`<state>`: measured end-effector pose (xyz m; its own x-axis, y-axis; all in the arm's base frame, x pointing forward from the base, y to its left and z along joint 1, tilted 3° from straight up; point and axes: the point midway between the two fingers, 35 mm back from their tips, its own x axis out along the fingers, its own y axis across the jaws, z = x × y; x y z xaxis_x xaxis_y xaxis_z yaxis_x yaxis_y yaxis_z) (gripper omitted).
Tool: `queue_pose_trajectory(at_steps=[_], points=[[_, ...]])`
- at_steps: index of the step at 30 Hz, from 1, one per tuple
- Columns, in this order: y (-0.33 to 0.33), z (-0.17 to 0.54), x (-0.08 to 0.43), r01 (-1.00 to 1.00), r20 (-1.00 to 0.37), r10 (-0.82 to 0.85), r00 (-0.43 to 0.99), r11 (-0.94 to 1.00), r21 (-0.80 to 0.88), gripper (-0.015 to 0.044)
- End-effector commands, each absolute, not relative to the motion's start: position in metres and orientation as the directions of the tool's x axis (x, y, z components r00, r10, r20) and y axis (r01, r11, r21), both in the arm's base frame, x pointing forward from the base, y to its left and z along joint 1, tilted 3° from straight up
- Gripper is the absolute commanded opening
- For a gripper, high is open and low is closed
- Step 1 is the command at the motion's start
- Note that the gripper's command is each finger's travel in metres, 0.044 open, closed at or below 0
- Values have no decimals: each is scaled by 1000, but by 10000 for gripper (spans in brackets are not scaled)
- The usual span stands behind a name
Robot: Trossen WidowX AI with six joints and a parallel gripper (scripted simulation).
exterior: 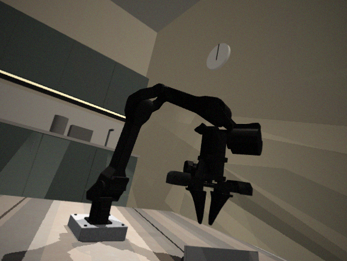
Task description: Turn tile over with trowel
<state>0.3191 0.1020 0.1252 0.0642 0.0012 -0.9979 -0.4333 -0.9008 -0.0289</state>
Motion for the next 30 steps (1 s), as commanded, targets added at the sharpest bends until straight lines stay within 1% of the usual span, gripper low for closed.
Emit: queue_pose_trajectory(at_steps=[1, 4, 16, 30], points=[[101, 121, 318, -323, -999, -33, 43, -946, 17, 100], [101, 120, 317, -275, -998, -46, 36, -961, 34, 100], [101, 120, 317, -288, -998, -39, 39, -957, 26, 100], [97, 99, 311, -280, -998, -44, 34, -959, 32, 100]])
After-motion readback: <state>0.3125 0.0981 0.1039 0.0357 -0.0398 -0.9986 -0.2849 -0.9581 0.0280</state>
